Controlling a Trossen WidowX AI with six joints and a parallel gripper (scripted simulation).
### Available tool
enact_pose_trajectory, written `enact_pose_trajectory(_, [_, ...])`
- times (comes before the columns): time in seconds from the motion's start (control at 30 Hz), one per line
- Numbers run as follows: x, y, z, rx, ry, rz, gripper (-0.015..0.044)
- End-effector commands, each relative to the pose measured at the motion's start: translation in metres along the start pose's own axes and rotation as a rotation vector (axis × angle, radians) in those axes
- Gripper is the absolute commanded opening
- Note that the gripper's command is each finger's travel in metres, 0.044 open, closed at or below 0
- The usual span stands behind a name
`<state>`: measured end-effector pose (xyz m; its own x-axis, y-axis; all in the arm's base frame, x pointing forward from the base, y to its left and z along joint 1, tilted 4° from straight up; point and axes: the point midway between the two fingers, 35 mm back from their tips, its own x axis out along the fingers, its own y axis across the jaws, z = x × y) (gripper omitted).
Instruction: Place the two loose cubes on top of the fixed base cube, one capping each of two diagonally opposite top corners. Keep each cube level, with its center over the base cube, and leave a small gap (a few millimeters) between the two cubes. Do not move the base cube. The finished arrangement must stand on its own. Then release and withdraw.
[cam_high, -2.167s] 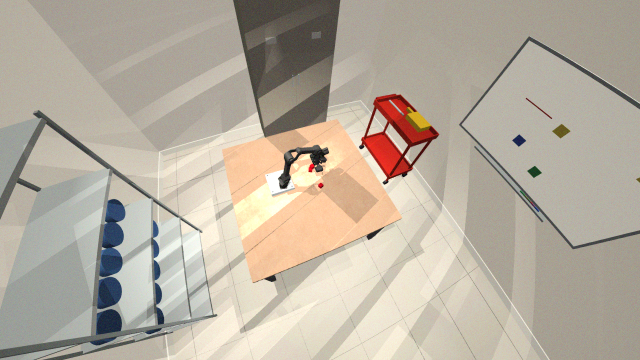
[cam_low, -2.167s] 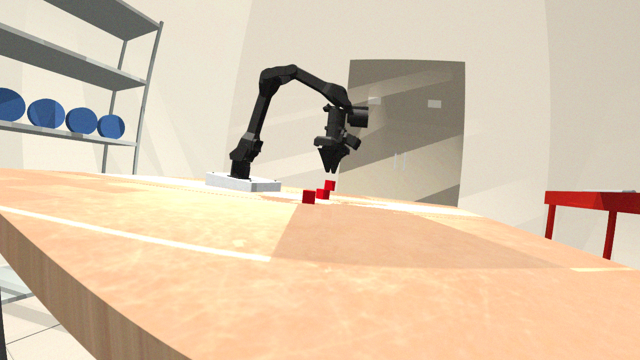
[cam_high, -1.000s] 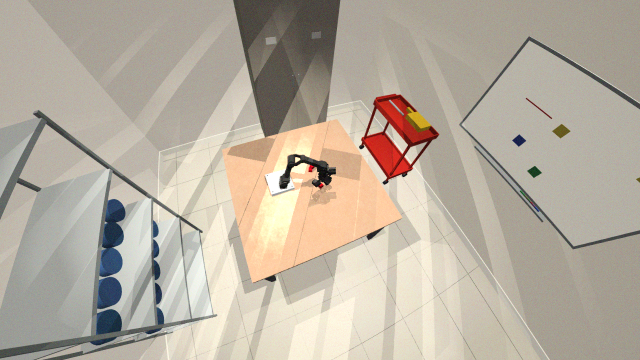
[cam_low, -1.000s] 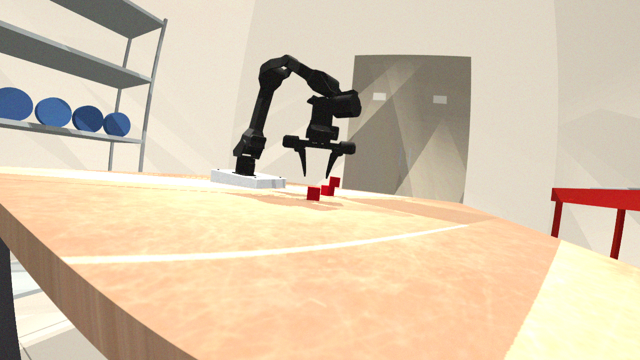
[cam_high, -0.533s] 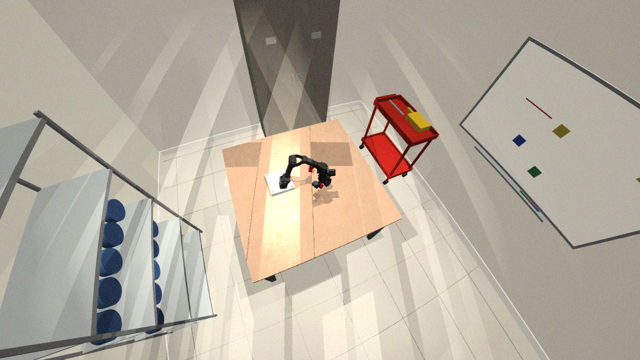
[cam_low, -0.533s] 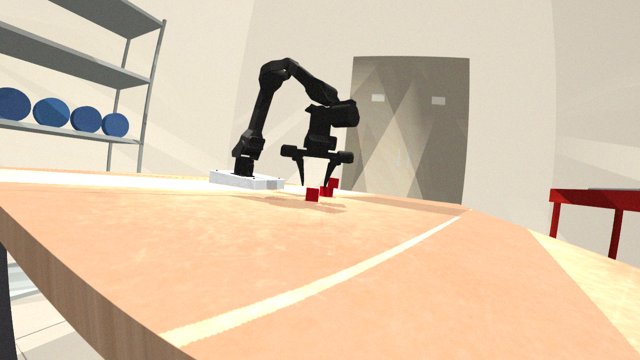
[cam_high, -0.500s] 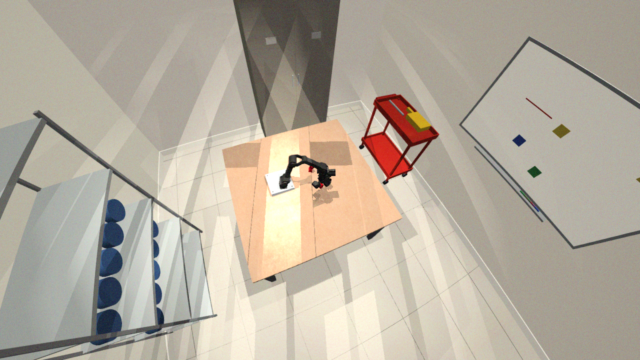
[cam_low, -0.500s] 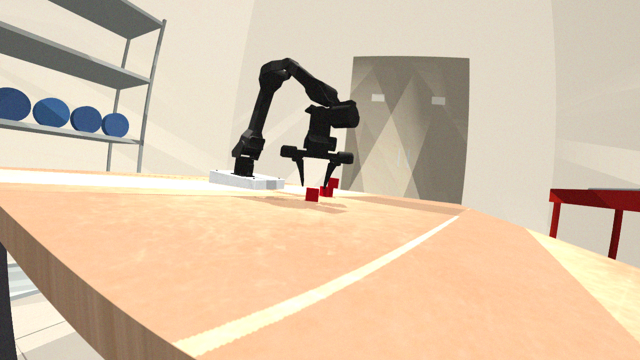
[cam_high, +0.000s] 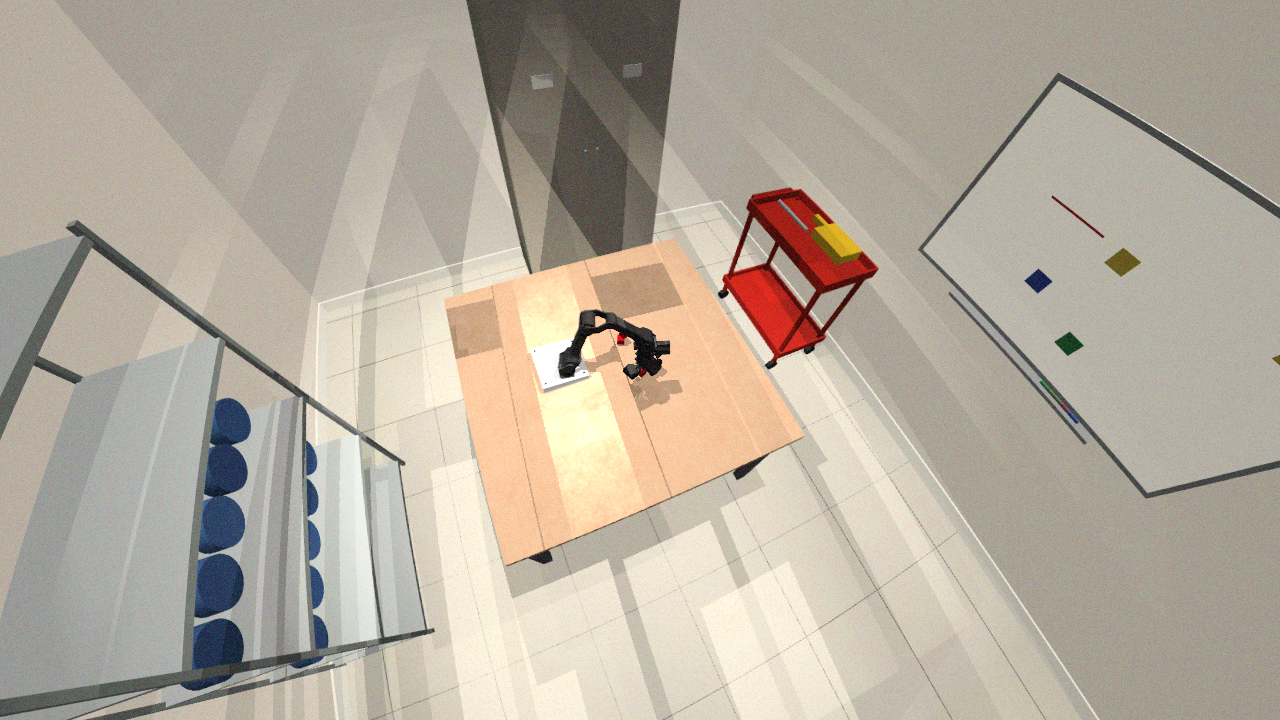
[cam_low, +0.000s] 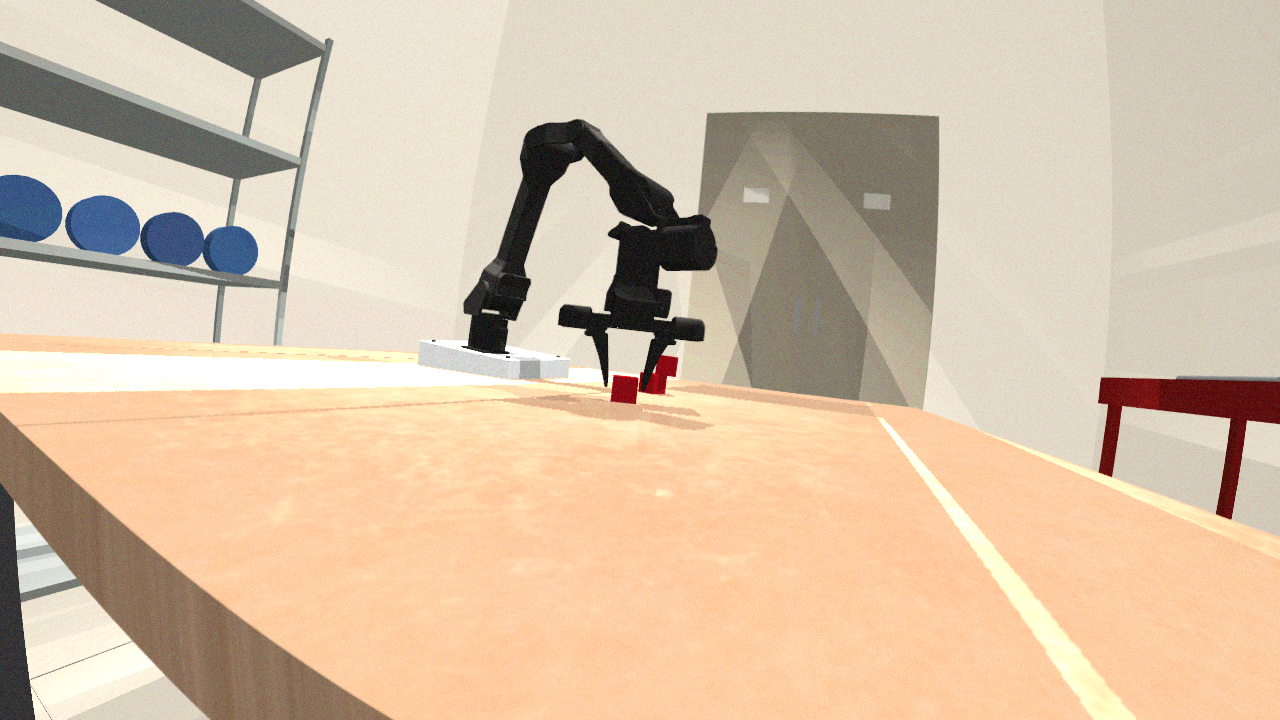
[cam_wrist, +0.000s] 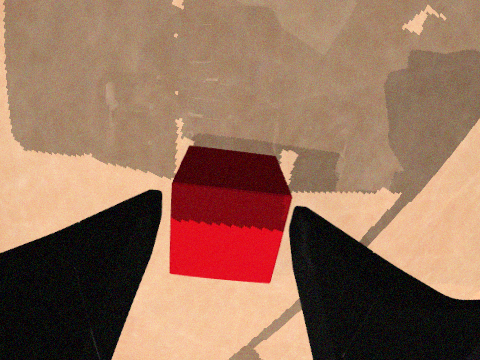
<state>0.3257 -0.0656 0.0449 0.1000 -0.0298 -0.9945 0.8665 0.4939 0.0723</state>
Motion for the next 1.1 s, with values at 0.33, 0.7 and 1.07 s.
enact_pose_trajectory(0.33, [-0.016,0.002,0.002,0.003,0.003,0.002,0.0105])
enact_pose_trajectory(0.7, [-0.050,0.004,0.003,0.003,0.002,0.002,0.0105])
enact_pose_trajectory(1.07, [-0.085,0.003,0.002,0.003,0.002,0.002,0.0105])
